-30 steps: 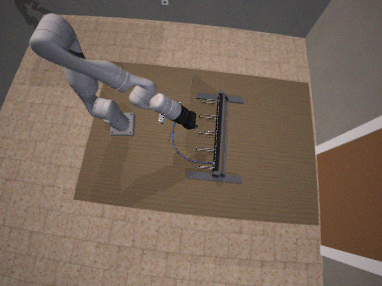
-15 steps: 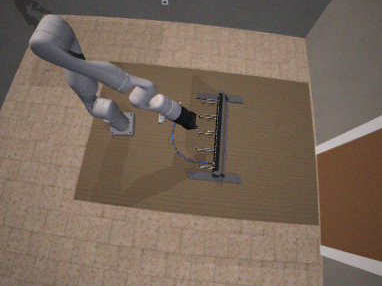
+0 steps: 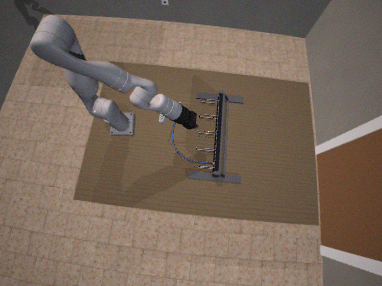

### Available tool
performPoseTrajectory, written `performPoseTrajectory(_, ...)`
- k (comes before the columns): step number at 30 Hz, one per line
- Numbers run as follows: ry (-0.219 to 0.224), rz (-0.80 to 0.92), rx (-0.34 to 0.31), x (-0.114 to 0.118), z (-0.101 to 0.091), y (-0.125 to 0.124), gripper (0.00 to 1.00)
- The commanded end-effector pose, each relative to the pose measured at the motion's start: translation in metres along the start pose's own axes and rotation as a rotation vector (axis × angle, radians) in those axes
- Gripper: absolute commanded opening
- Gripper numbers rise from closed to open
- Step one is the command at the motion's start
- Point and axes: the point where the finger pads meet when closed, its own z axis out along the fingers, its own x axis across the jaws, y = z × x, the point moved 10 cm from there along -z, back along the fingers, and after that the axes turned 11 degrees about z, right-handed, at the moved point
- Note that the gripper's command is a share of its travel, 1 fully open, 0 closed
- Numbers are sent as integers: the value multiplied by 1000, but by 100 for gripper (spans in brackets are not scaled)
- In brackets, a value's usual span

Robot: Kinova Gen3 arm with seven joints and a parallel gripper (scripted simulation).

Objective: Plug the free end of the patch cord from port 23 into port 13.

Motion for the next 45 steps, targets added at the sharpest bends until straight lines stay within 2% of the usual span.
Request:
performPoseTrajectory(1,-5,8,-1,-3,0,1,0)
performPoseTrajectory(45,-5,8,-1,-3,22,1,0)
